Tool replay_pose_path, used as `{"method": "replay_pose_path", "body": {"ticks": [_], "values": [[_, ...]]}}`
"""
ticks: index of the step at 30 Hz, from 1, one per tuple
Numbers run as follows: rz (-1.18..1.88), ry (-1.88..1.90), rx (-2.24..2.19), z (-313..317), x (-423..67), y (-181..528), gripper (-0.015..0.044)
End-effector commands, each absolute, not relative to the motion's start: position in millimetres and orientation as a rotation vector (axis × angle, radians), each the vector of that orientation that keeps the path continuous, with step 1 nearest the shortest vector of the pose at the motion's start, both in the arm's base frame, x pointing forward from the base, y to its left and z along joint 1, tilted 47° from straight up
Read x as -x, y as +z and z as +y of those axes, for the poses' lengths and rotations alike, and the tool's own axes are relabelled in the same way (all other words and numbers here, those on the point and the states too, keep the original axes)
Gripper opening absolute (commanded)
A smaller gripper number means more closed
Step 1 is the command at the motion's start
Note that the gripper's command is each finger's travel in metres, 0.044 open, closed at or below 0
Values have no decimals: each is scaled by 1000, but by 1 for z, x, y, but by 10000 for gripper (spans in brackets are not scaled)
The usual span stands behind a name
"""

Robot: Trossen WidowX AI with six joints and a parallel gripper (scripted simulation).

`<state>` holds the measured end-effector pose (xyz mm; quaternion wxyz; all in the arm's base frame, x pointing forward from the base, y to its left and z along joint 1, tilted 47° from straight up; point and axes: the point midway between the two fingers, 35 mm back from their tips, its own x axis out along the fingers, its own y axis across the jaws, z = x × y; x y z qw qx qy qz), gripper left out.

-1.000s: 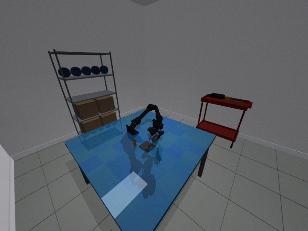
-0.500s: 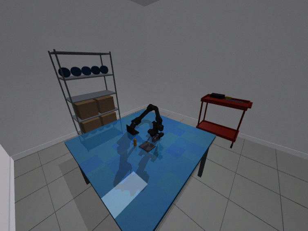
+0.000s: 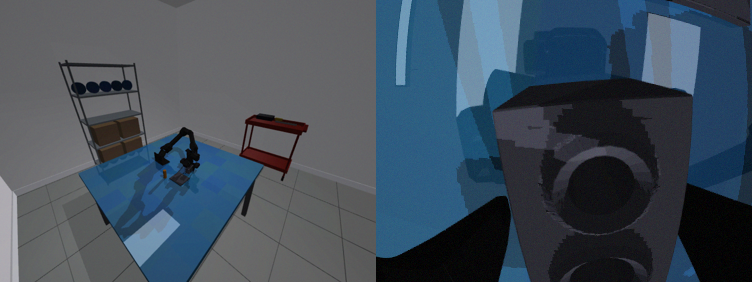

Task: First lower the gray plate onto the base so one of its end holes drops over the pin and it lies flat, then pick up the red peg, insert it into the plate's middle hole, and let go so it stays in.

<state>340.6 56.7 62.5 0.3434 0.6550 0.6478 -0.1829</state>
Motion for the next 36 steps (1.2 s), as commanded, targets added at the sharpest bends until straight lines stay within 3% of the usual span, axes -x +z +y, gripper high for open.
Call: {"method": "replay_pose_path", "body": {"ticks": [1,4,12,14,36], "values": [[1685,-476,-1706,57,-340,62,177],[1685,-476,-1706,57,-340,62,99],[1685,-476,-1706,57,-340,62,45],[1685,-477,-1706,57,-340,62,0],[1678,-489,-1699,8,-342,107,0]]}}
